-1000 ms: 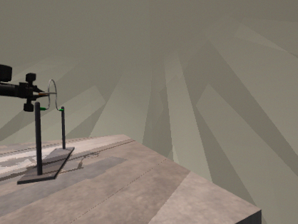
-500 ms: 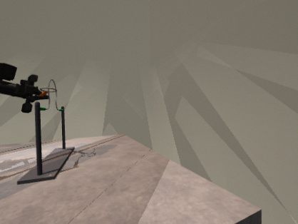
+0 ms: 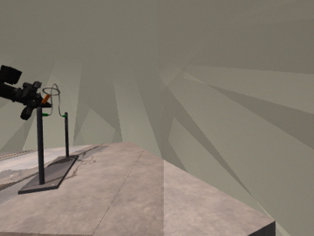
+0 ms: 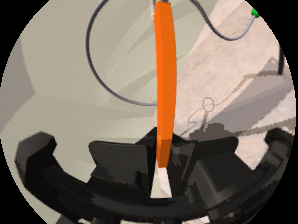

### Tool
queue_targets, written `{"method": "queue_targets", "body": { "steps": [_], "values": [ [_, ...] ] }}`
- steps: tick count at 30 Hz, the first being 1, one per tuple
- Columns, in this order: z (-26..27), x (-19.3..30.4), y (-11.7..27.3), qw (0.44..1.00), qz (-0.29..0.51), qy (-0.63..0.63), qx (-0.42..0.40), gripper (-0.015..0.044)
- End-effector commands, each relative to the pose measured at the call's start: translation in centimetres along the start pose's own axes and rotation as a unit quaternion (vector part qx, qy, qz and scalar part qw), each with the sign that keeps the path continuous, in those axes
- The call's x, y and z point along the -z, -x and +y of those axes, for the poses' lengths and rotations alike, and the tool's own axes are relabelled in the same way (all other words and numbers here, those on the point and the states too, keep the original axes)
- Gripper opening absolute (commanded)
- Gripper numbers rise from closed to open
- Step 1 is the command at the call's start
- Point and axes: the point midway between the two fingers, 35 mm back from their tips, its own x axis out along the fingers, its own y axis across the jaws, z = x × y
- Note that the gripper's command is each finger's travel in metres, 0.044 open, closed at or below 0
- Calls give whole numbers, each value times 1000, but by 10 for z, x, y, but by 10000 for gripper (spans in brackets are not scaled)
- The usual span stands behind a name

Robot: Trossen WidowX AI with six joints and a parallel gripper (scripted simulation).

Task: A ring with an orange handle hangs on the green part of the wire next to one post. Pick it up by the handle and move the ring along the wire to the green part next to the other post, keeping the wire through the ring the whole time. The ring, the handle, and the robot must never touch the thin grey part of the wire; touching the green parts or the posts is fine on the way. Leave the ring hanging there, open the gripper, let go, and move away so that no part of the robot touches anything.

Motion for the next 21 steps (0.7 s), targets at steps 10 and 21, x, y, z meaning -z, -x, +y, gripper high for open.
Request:
{"method": "queue_targets", "body": {
  "steps": [10,21],
  "values": [
    [-9,-2,0,995,-13,83,56,-150],
    [-18,-4,0,983,-23,152,104,-150]
  ]
}}
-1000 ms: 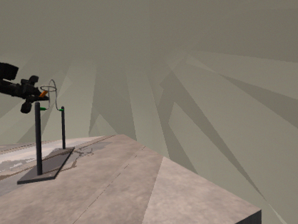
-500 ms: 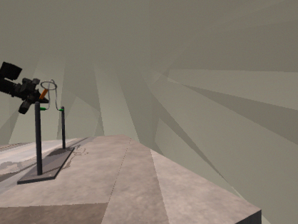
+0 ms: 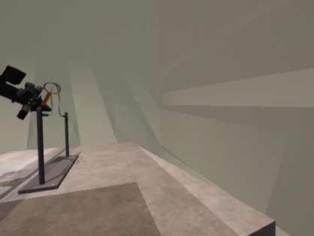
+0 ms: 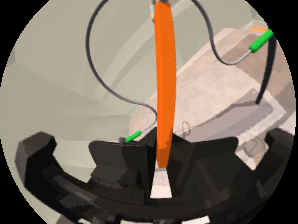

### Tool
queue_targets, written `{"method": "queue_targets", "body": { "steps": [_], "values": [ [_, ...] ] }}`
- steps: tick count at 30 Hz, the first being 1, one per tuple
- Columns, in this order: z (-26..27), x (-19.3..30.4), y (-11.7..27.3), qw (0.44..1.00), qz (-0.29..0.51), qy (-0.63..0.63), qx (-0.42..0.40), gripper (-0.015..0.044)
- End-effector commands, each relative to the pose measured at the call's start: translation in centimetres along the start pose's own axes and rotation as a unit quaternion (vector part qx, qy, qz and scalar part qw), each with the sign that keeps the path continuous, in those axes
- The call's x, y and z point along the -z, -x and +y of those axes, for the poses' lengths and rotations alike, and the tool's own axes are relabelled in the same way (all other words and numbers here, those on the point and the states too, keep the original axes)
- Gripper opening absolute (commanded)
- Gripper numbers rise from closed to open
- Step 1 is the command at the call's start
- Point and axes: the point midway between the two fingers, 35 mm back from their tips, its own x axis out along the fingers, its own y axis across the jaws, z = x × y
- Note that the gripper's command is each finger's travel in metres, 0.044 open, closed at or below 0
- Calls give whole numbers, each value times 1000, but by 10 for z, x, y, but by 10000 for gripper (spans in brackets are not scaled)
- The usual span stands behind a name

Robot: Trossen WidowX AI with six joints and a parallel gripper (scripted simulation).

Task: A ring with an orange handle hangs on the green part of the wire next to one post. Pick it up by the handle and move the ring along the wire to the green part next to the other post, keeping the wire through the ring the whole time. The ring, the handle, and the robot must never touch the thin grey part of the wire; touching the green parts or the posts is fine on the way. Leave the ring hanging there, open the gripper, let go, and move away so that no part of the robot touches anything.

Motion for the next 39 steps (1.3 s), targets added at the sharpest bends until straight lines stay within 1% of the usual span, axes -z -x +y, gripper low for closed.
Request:
{"method": "queue_targets", "body": {
  "steps": [1,20,39],
  "values": [
    [-2,-2,1,1000,-6,26,15,-150],
    [-18,-5,1,984,-24,145,98,-150],
    [-33,-11,3,948,-42,261,178,-150]
  ]
}}
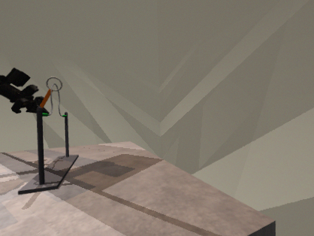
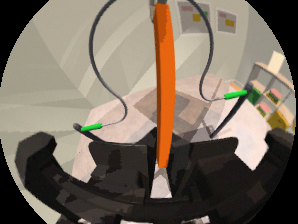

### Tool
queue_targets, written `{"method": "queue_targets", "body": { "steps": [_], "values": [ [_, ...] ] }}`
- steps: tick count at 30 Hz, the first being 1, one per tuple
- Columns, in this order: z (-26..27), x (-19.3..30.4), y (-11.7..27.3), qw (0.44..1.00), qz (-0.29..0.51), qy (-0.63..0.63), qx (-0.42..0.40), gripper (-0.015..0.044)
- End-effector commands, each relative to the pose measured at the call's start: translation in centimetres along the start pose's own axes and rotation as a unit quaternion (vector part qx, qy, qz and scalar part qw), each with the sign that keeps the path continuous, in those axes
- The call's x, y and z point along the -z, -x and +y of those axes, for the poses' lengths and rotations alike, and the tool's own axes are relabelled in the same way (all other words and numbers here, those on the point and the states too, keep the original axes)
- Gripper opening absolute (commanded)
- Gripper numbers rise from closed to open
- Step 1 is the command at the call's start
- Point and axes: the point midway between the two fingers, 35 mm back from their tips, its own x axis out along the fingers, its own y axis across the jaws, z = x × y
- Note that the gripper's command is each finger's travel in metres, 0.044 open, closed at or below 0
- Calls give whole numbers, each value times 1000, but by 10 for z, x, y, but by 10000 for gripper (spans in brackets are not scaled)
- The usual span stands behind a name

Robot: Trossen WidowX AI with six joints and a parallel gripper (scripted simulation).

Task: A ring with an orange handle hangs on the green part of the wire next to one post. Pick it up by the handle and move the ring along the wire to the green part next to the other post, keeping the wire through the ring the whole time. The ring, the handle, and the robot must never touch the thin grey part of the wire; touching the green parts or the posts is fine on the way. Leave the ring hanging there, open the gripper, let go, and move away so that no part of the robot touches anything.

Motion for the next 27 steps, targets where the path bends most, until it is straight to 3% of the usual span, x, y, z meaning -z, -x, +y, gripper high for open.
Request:
{"method": "queue_targets", "body": {
  "steps": [1,27],
  "values": [
    [-4,0,0,1000,-4,25,17,-150],
    [-26,-5,0,973,-29,189,127,-150]
  ]
}}
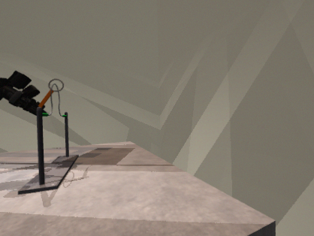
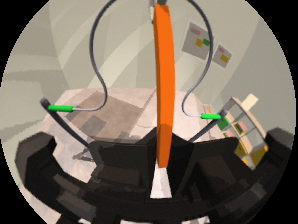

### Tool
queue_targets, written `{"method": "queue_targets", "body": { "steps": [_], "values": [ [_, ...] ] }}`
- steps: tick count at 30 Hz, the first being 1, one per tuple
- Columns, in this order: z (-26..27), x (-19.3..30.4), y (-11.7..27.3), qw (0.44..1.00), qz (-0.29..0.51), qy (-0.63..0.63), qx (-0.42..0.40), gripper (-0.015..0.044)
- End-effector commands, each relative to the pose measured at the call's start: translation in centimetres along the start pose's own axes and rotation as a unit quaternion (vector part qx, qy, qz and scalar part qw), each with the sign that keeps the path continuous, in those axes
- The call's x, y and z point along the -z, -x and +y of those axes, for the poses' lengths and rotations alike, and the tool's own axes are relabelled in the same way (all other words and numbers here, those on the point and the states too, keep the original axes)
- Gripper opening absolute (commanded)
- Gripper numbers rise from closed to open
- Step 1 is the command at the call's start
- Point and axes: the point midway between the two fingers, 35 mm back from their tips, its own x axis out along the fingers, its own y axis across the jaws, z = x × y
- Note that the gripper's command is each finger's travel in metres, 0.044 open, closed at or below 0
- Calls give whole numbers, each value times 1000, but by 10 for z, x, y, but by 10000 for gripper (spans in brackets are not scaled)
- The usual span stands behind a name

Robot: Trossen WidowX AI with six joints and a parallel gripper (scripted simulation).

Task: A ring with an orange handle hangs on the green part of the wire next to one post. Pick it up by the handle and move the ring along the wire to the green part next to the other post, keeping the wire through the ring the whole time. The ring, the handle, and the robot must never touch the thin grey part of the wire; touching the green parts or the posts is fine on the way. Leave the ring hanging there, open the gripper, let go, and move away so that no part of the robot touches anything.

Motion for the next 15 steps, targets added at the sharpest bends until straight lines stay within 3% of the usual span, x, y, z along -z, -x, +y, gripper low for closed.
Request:
{"method": "queue_targets", "body": {
  "steps": [1,15],
  "values": [
    [-4,-1,0,1000,-5,24,17,-150],
    [-16,-2,-1,990,-19,114,76,-150]
  ]
}}
